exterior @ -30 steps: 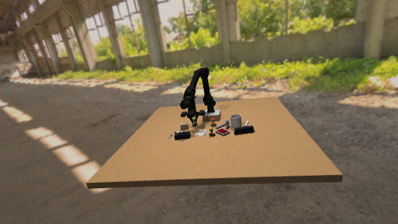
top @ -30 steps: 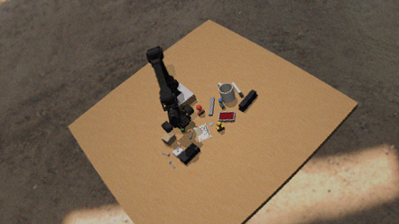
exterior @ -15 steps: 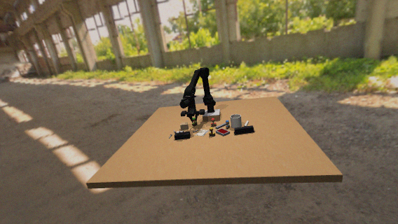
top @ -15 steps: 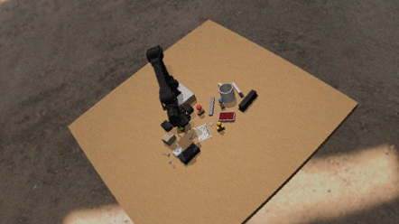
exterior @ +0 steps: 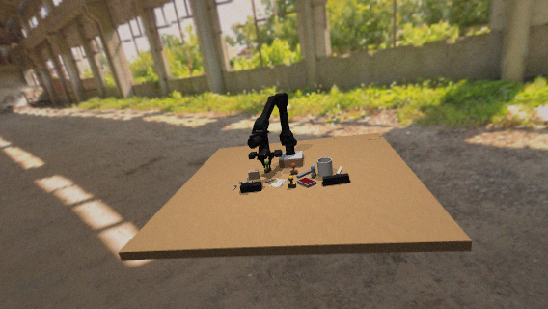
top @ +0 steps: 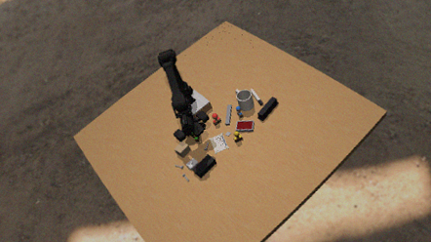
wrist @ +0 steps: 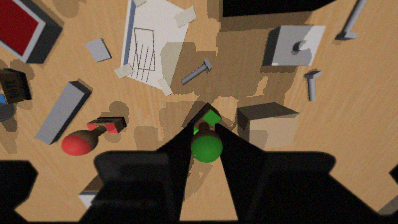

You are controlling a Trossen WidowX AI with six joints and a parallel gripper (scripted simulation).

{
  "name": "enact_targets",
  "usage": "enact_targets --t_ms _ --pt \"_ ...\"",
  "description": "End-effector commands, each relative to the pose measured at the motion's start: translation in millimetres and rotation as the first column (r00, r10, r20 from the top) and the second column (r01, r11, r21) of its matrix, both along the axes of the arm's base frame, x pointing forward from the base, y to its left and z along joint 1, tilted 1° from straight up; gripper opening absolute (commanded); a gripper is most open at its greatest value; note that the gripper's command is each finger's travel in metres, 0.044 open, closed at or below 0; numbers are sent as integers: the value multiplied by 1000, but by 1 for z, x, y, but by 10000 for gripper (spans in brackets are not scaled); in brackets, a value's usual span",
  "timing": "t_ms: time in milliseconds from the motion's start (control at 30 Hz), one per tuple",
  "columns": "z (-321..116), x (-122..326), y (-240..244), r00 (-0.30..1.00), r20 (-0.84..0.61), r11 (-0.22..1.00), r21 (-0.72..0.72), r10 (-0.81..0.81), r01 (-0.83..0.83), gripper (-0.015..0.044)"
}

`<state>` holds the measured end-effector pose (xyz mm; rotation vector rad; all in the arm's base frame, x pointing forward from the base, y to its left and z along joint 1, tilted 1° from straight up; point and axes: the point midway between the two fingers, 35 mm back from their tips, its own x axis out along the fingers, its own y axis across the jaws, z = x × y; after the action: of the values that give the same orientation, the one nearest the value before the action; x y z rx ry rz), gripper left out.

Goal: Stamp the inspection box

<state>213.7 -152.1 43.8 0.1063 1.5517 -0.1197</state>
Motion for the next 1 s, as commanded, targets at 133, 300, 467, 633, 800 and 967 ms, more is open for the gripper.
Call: enact_targets --t_ms 133,300,467,633,800,967 --pt "5 0 -1 1000 -2 1000 -6 -3 3 0" --pt "7 0 0 1000 -2 1000 -6 -3 3 0" --pt "9 0 0 1000 -2 1000 -7 -3 3 0" --pt "12 -1 0 1000 -3 1000 -7 -3 3 0" --pt "14 -1 0 1000 -3 1000 -8 -3 3 0" --pt "17 -1 0 1000 -3 1000 -8 -3 3 0"
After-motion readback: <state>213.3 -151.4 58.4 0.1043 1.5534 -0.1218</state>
